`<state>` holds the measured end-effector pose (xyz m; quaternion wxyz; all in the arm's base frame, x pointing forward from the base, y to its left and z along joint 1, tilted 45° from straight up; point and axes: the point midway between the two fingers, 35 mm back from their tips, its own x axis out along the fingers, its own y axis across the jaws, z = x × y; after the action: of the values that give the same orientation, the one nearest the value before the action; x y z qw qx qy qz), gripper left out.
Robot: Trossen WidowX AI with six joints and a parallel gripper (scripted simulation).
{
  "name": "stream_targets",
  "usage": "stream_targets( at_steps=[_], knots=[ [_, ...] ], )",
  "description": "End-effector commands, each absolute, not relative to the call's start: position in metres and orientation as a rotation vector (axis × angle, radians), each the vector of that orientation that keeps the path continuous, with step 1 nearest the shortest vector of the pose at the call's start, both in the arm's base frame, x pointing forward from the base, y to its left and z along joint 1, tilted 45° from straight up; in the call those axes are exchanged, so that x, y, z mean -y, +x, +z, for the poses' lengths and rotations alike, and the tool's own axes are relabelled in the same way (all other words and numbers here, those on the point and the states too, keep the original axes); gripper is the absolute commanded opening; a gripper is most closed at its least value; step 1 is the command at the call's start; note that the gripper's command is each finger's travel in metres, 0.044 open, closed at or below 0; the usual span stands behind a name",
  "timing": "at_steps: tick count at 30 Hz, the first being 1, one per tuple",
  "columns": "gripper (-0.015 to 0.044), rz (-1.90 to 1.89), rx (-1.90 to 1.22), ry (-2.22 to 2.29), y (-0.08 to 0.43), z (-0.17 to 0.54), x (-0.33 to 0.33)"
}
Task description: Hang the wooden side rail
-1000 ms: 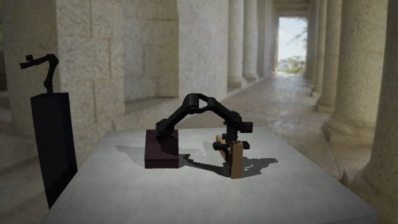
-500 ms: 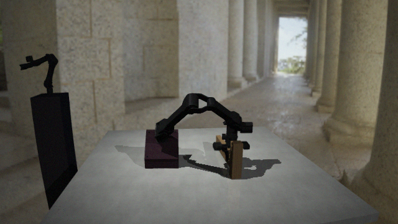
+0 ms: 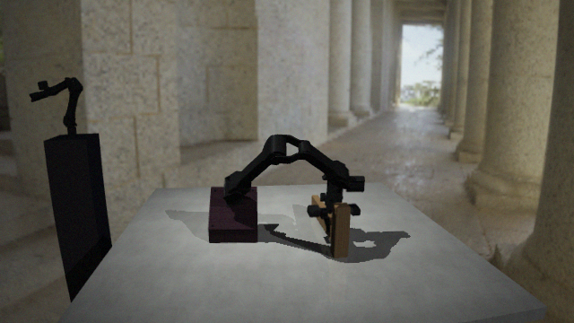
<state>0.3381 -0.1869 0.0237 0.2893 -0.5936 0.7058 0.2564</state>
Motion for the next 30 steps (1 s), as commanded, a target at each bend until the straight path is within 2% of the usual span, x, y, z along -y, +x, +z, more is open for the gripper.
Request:
stream_targets(
  at_steps=[1,30],
  knots=[
    [0.0000,0.680,-1.877,-1.591,0.3401,0.0269,0.1866],
    [0.0000,0.679,-1.877,-1.591,0.3402,0.0294,0.1887]
  ],
)
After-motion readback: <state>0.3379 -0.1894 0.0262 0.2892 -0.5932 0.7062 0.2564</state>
